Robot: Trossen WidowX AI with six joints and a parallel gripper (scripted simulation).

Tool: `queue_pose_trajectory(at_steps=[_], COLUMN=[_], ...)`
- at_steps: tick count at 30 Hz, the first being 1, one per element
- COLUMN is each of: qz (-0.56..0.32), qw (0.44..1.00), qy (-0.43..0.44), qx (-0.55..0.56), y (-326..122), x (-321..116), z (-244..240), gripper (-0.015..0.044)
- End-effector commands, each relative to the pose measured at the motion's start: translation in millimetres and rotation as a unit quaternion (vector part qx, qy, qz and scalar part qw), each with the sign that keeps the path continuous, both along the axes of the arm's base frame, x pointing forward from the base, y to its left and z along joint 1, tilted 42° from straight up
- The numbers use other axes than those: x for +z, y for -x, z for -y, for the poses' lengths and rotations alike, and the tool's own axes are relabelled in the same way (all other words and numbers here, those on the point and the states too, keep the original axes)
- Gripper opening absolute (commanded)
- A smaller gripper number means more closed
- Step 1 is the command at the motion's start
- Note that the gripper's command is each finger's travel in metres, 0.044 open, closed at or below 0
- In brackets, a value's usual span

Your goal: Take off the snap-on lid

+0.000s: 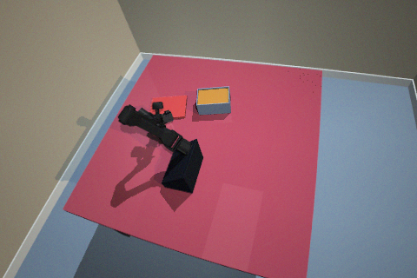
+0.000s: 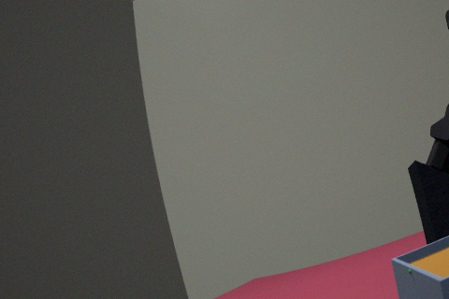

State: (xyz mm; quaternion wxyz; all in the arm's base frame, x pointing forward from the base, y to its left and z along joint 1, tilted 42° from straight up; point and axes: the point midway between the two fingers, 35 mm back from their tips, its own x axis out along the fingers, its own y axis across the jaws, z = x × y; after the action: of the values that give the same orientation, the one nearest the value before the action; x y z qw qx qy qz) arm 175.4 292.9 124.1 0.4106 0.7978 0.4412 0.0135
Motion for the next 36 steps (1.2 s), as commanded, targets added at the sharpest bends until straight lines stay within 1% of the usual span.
queue_pose_trajectory(at_steps=[1, 18, 36], qz=[-0.001, -0.003, -0.003], qw=[1.0, 1.0, 1.0], qy=[0.001, 0.001, 0.001], qx=[-0.002, -0.002, -0.002], y=[7.1, 37.5, 40.0], x=[-2.6, -8.4, 16.3], z=[4.2, 16.4, 39.2], gripper=[0.044, 0.044, 0.044])
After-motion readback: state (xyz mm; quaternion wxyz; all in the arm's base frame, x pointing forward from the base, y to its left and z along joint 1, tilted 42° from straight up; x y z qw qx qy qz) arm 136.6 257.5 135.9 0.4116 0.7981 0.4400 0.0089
